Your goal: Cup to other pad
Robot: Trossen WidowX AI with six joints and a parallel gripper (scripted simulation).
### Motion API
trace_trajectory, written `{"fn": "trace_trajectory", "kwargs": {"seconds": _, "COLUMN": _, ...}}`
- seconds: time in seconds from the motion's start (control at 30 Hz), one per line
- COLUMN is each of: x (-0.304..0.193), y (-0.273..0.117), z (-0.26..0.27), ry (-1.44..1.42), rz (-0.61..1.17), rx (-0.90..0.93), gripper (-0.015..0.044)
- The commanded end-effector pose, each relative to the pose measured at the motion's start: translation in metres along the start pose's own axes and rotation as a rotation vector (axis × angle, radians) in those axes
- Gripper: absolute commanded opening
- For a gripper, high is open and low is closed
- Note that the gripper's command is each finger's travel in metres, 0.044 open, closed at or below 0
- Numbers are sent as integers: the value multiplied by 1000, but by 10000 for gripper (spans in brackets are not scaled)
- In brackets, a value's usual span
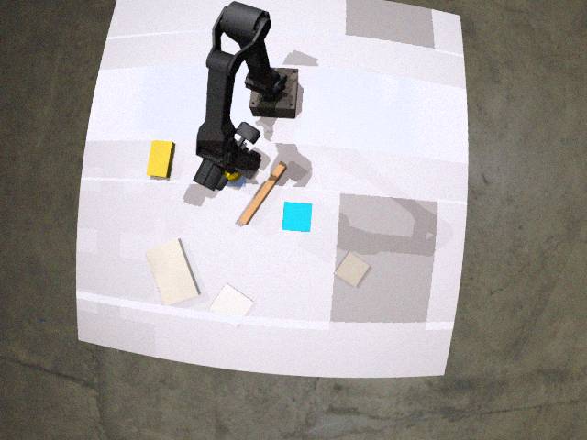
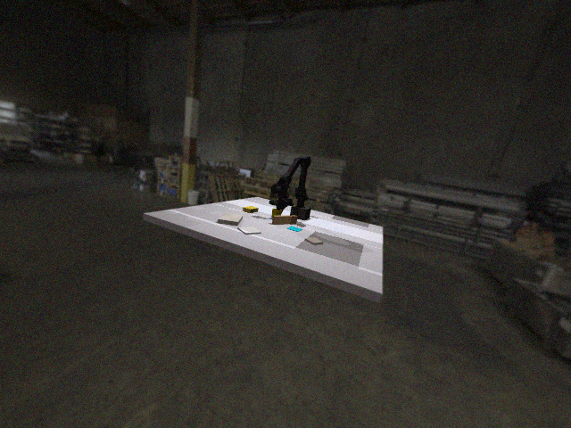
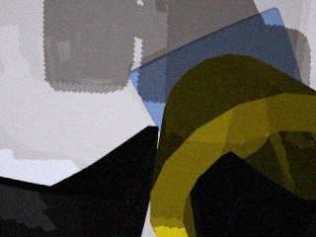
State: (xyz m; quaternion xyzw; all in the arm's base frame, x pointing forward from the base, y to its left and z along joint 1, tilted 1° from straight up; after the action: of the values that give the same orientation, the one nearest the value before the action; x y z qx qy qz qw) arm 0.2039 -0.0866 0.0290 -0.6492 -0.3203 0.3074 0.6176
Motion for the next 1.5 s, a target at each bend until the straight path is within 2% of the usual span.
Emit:
{"fn": "trace_trajectory", "kwargs": {"seconds": 0.0, "x": 0, "y": 0, "z": 0, "ry": 0, "rz": 0, "rx": -1, "gripper": 33}}
{"fn": "trace_trajectory", "kwargs": {"seconds": 0.13, "x": 0, "y": 0, "z": 0, "ry": 0, "rz": 0, "rx": -1, "gripper": 0}}
{"fn": "trace_trajectory", "kwargs": {"seconds": 1.0, "x": 3, "y": -83, "z": -5, "ry": -5, "rz": 5, "rx": 4, "gripper": 0}}
{"fn": "trace_trajectory", "kwargs": {"seconds": 1.47, "x": 4, "y": -81, "z": -6, "ry": -11, "rz": 1, "rx": 9, "gripper": 0}}
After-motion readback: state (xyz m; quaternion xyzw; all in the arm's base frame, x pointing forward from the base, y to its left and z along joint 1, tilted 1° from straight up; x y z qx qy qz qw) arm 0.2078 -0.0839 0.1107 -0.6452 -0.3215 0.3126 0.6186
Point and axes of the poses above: the point midway between the two fingers, 35 mm back from their tips, its own y axis out along the fingers, its own z axis across the jaws, x = y × z, the point moved 4 cm from there along -y, back along the fingers, and after that the axes turned 6 degrees about y, right-handed, at the moved point
